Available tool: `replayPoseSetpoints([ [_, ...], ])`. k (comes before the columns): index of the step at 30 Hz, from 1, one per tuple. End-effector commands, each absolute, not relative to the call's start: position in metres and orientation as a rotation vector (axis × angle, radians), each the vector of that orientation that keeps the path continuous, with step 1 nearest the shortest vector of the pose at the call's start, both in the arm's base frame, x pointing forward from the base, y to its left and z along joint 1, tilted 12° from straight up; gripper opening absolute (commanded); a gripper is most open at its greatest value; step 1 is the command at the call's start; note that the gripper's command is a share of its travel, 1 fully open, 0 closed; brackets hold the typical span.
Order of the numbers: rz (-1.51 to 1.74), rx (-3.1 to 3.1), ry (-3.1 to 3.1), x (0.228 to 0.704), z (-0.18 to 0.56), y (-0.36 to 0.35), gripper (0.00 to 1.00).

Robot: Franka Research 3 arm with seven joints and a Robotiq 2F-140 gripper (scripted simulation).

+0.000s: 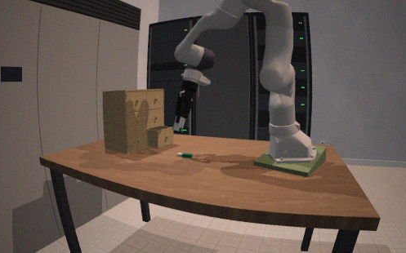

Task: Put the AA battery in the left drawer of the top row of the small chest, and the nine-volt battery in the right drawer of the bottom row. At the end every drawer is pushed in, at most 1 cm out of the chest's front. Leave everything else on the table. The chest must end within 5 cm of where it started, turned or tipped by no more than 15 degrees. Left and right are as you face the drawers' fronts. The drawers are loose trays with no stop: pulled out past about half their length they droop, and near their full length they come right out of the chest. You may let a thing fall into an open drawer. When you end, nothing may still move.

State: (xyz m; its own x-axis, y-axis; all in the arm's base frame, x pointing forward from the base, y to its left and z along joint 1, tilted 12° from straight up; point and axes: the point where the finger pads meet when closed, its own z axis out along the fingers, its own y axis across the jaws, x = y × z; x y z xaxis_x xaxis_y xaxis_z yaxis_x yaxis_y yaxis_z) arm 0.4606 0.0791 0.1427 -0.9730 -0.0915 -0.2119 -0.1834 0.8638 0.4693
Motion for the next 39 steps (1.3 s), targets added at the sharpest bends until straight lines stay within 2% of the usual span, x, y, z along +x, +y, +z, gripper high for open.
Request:
replayPoseSetpoints([
  [1, 0.792, -0.251, 2.793, 0.46, 0.144, 0.087, 0.14],
  [16, 0.792, -0.251, 2.793, 0.46, 0.144, 0.087, 0.14],
  [22, 0.908, -0.186, 2.388, 0.472, 0.158, 0.113, 0.14],
  [29, 0.802, 0.014, 2.229, 0.477, 0.155, 0.079, 0.14],
  [39, 0.532, 0.262, 2.109, 0.454, 0.132, 0.015, 0.14],
])
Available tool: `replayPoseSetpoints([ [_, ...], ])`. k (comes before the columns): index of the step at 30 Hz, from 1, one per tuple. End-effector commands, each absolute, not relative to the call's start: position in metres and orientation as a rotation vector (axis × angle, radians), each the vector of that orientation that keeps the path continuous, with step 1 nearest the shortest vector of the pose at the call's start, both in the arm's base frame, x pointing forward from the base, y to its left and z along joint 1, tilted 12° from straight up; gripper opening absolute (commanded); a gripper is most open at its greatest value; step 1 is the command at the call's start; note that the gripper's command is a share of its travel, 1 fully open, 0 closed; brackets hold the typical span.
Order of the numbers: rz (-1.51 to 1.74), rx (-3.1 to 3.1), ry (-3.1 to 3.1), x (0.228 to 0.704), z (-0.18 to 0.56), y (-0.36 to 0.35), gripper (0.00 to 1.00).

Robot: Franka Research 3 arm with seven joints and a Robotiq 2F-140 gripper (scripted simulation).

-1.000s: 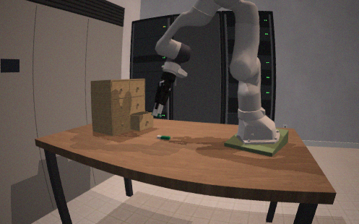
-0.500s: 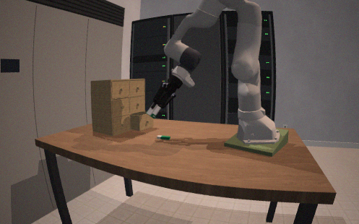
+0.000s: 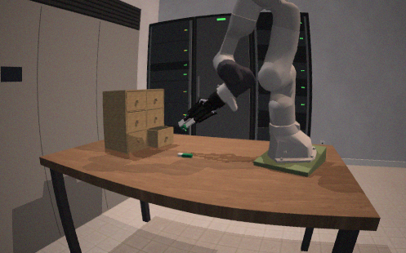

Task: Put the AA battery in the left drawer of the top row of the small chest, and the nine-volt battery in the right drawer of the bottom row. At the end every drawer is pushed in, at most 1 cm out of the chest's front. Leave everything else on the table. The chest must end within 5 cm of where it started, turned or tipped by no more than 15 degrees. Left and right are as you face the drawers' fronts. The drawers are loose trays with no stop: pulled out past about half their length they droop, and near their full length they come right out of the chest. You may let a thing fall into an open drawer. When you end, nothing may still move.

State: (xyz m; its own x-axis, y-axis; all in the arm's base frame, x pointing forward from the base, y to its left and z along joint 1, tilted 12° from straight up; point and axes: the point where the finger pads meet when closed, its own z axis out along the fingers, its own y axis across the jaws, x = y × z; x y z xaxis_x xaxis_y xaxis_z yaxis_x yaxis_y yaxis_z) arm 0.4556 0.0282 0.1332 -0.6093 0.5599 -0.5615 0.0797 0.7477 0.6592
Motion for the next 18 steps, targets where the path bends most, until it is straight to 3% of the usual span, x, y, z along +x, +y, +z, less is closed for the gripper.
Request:
replayPoseSetpoints([
  [1, 0.511, 0.263, 2.101, 0.4541, 0.1313, 0.0142, 0.14],
  [18, 0.251, 0.037, 2.028, 0.4614, 0.1318, 0.0146, 0.14],
])
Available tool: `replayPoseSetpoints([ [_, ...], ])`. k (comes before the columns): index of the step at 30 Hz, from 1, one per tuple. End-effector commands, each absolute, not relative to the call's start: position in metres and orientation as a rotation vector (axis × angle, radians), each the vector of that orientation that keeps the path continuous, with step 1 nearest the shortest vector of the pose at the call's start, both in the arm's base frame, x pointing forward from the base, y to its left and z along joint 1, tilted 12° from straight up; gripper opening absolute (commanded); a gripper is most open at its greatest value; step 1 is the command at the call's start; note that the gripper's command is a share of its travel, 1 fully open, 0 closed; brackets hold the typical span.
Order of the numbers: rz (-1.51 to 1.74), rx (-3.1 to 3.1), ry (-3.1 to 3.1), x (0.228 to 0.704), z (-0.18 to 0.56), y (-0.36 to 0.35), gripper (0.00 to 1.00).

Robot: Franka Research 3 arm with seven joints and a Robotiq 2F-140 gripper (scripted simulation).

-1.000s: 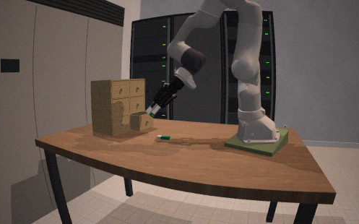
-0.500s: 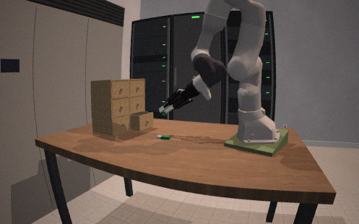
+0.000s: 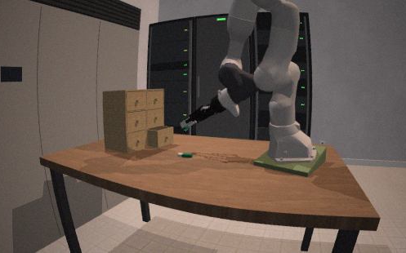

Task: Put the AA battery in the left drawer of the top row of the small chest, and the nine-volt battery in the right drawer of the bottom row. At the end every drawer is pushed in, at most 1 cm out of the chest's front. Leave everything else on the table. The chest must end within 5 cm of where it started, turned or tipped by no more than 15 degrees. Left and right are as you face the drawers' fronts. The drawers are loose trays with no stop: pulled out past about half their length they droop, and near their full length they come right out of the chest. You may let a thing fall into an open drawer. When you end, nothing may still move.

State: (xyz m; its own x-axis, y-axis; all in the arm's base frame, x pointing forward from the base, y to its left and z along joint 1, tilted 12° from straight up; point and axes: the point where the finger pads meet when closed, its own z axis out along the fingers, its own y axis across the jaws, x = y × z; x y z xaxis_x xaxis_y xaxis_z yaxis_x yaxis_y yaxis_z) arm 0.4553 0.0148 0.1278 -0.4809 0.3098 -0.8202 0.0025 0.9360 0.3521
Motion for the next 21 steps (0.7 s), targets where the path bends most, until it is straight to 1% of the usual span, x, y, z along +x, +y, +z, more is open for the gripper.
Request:
replayPoseSetpoints([
  [1, 0.251, 0.036, 2.028, 0.463, 0.132, 0.015, 0.14],
  [7, 0.252, 0.032, 2.027, 0.471, 0.132, 0.015, 0.14],
  [21, 0.257, 0.019, 2.018, 0.509, 0.135, 0.018, 0.14],
])
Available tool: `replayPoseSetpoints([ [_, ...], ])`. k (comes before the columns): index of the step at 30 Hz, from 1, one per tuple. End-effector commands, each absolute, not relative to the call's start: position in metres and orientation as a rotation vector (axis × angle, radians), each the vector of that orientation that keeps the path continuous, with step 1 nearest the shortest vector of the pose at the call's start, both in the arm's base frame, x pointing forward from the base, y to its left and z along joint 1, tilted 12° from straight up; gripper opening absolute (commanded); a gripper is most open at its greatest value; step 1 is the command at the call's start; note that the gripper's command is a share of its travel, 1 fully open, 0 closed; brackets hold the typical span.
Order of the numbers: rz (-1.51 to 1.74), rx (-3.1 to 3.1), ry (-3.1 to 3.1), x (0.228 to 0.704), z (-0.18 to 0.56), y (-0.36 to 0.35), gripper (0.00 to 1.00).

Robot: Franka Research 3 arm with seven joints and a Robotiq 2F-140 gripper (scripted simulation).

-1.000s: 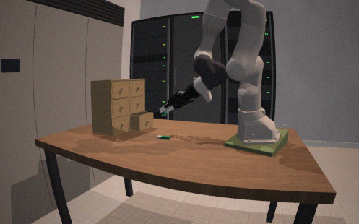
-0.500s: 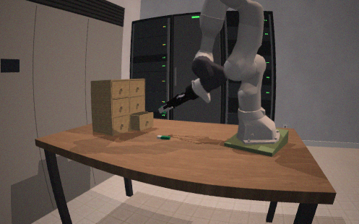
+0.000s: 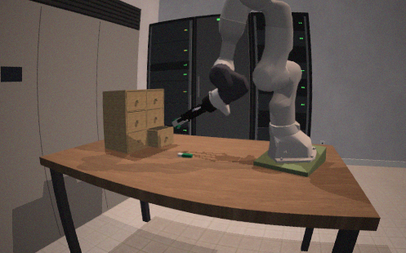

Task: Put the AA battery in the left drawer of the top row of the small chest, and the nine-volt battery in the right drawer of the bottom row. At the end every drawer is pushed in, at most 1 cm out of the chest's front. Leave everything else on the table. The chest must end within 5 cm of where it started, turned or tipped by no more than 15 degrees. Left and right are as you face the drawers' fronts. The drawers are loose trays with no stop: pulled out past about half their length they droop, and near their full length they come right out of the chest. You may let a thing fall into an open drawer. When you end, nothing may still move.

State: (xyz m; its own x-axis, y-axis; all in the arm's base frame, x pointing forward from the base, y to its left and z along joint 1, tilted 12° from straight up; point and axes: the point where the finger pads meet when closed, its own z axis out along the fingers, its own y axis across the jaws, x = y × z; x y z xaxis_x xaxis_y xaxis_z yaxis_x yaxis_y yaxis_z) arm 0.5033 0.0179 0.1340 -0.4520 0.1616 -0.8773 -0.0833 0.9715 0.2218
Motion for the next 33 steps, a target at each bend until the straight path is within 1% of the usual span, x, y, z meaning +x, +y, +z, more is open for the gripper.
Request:
replayPoseSetpoints([
  [1, 0.257, 0.019, 2.016, 0.513, 0.135, 0.018, 0.14],
  [14, 0.267, 0.019, 2.01, 0.567, 0.138, 0.022, 0.14],
  [16, 0.267, 0.019, 2.01, 0.567, 0.138, 0.022, 0.14],
  [29, 0.269, 0.021, 2.009, 0.609, 0.141, 0.025, 0.14],
  [33, 0.269, 0.021, 2.009, 0.613, 0.141, 0.025, 0.14],
])
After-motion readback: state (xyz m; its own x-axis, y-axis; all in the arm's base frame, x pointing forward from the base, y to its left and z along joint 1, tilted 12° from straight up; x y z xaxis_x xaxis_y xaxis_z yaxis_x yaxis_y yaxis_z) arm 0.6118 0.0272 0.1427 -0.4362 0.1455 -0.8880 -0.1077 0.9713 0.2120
